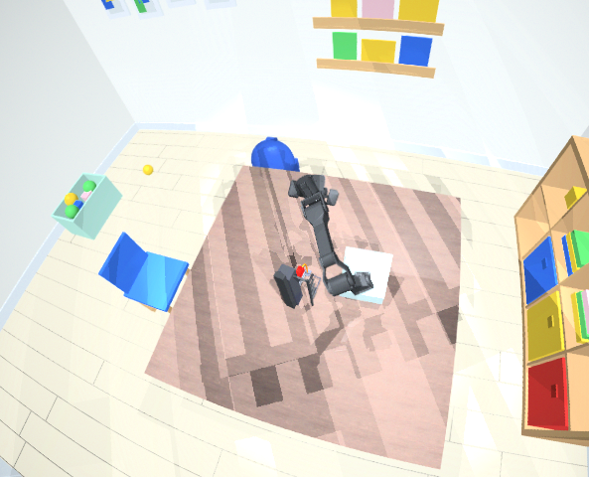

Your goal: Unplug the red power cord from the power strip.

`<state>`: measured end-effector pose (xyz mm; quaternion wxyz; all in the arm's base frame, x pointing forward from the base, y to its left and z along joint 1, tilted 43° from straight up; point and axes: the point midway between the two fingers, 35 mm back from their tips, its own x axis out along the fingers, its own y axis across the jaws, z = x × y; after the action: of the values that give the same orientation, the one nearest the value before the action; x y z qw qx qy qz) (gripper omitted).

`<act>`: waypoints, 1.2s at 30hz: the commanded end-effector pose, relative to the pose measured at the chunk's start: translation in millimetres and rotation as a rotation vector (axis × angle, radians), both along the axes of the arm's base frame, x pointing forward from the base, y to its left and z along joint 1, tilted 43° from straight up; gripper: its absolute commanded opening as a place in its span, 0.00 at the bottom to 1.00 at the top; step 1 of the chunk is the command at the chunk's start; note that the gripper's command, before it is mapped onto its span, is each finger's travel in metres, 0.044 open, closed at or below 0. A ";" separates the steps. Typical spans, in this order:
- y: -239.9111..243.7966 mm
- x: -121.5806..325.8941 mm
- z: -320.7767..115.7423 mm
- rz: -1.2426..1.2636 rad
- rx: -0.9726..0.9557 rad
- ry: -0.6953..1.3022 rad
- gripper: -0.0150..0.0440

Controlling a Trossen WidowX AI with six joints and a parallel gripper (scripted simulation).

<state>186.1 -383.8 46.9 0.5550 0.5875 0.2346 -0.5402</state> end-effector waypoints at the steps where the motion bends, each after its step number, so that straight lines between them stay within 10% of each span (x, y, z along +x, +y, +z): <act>1: 66.7 33.1 -25.1 0.077 0.254 -0.020 0.53; 15: 280.8 63.5 -31.1 0.137 1.046 0.152 0.53; 36: 289.9 67.4 -23.8 0.135 1.058 0.157 0.53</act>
<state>251.6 -98.3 18.3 0.2003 0.7266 0.5534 -0.3545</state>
